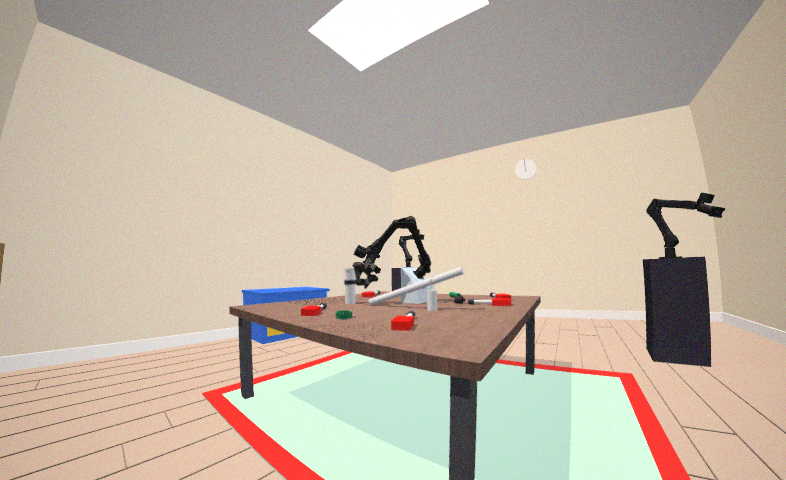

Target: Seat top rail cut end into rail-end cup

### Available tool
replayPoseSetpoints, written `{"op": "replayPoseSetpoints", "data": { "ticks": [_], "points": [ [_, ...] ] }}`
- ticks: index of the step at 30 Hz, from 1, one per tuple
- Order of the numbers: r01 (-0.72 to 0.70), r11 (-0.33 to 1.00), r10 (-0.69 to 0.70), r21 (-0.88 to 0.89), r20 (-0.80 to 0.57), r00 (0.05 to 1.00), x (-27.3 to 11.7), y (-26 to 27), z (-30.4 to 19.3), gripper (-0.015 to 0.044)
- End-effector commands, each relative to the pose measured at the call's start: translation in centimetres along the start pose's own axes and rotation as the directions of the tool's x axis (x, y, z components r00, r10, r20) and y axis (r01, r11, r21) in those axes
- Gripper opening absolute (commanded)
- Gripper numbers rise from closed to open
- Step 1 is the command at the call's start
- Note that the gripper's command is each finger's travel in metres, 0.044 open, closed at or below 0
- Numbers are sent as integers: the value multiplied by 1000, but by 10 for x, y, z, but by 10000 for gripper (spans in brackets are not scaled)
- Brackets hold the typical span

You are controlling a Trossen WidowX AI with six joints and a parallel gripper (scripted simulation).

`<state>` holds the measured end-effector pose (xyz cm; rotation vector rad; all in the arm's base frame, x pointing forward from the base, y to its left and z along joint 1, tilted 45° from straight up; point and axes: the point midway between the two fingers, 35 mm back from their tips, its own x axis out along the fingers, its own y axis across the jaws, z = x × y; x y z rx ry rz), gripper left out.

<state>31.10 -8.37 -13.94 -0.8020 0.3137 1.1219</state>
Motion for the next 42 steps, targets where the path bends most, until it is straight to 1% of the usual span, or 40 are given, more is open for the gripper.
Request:
{"op": "replayPoseSetpoints", "data": {
  "ticks": [1, 8, 14, 16, 18, 20, 23, 26, 28, 30, 37, 42],
  "points": [
    [-2, 1000, 2, -2, 7, 1000, -9, -4, 12, 440],
    [-4, 1000, 4, -6, 12, 1000, -24, -11, 29, 440],
    [-1, 1000, 1, 5, 3, 1000, -24, -14, 27, 440],
    [-2, 992, 3, 125, -3, 1000, -31, -19, 35, 440],
    [-1, 952, 5, 305, -12, 1000, -42, -26, 47, 440],
    [4, 880, 7, 475, -21, 1000, -52, -32, 60, 440],
    [18, 716, 9, 698, -35, 999, -66, -38, 79, 440],
    [36, 497, 11, 867, -48, 999, -80, -42, 100, 440],
    [50, 329, 13, 943, -58, 998, -89, -43, 113, 440],
    [62, 171, 14, 983, -66, 998, -97, -43, 125, 440],
    [84, -157, 16, 984, -82, 997, -110, -41, 150, 440],
    [84, -170, 16, 982, -83, 996, -111, -41, 151, 440]
  ]
}}
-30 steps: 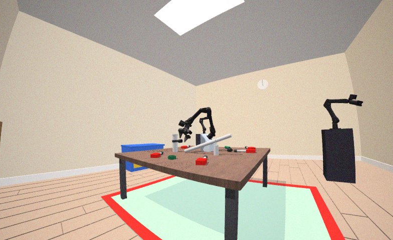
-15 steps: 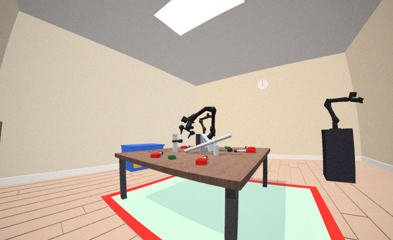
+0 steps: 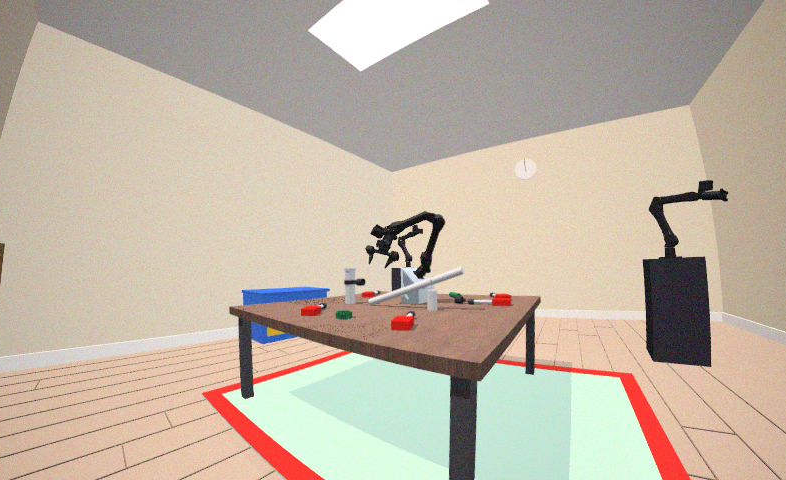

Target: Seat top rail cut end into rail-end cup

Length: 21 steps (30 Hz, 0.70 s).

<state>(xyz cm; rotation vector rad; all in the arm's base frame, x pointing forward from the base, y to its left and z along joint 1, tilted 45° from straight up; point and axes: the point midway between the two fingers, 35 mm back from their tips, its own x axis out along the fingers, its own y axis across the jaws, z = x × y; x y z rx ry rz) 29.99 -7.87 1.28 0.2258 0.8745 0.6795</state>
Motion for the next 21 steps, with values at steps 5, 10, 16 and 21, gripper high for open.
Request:
{"op": "replayPoseSetpoints", "data": {
  "ticks": [5, 10, 16, 21],
  "points": [
    [30, 851, -12, 524, -38, 999, -21, 41, 5, 440],
    [30, 851, -12, 524, -38, 999, -21, 41, 5, 440],
    [30, 851, -12, 524, -38, 999, -21, 41, 5, 440],
    [33, 796, 9, 604, -66, 998, -16, 42, 5, 440]
  ]
}}
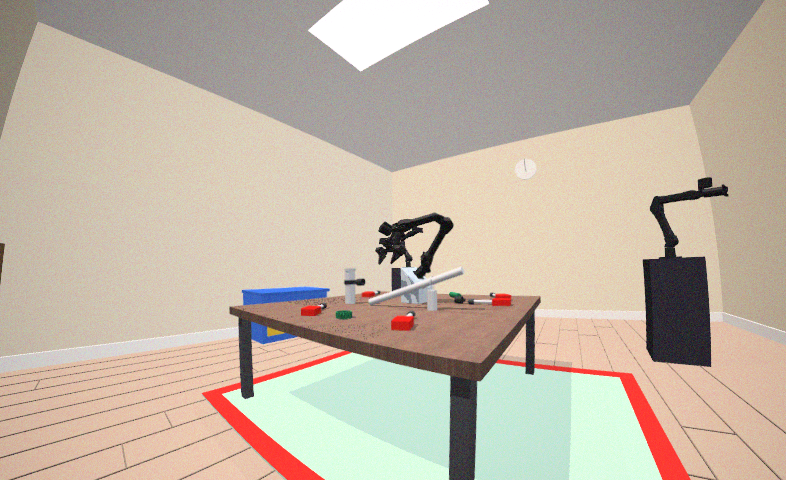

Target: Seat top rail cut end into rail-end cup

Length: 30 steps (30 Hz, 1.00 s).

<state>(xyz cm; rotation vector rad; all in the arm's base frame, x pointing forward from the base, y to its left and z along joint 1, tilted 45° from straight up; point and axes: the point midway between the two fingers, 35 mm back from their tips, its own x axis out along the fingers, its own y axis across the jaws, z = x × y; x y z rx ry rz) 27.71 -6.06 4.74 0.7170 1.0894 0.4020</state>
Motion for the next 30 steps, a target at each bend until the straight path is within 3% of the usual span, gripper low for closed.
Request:
{"op": "replayPoseSetpoints", "data": {
  "ticks": [1, 4, 8, 14, 30],
  "points": [
    [7, 990, 0, 139, -55, 998, 8, 2, -3, 440],
    [56, 919, 4, 391, -152, 988, 23, 6, -8, 440],
    [216, 689, 3, 692, -301, 954, 45, 11, -18, 440],
    [479, 226, -8, 848, -490, 872, 72, 19, -34, 440],
    [486, 209, -8, 848, -496, 868, 73, 19, -35, 440]
  ]
}}
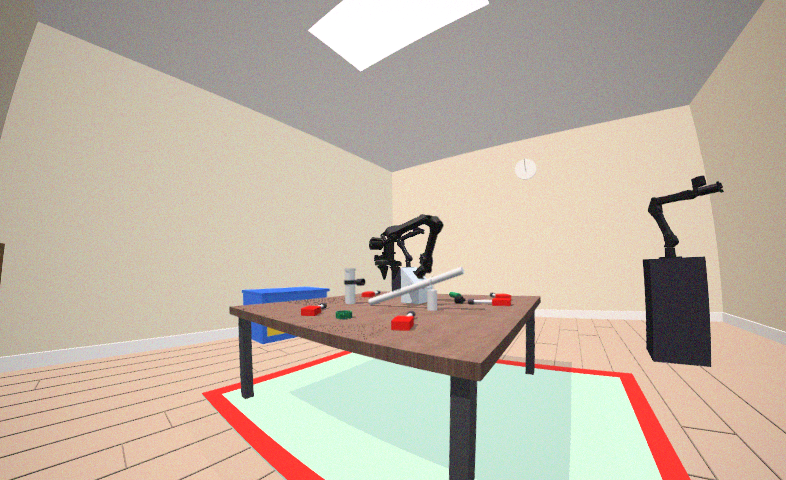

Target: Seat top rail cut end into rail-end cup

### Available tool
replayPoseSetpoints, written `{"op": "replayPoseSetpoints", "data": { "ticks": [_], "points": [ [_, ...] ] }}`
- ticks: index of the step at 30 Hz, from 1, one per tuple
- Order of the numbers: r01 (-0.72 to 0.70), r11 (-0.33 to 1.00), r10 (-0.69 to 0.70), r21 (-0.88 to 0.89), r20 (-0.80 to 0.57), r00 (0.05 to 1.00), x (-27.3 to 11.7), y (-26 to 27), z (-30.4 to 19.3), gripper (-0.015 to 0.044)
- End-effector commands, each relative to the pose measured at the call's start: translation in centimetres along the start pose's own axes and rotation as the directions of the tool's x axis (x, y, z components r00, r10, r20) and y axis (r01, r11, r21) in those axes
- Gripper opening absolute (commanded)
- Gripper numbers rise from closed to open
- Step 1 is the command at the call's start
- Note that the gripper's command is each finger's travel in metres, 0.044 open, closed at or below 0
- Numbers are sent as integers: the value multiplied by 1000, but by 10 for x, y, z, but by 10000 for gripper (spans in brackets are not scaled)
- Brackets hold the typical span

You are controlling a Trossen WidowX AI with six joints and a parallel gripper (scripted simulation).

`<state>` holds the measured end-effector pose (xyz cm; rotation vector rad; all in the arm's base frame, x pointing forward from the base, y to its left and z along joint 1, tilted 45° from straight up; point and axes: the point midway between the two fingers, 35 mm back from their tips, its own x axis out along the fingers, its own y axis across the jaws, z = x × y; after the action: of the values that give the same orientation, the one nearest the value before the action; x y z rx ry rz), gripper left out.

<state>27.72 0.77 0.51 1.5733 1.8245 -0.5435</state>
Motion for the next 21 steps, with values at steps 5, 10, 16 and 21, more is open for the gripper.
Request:
{"op": "replayPoseSetpoints", "data": {
  "ticks": [5, 10, 16, 21],
  "points": [
    [22, 999, -22, 46, 2, 1000, 5, 0, 0, 440],
    [22, 999, -22, 46, 0, 1000, 38, -1, -1, 440],
    [22, 999, -22, 46, 0, 1000, 42, -1, -1, 440],
    [22, 999, -22, 46, -1, 1000, 53, -1, -1, 440]
  ]
}}
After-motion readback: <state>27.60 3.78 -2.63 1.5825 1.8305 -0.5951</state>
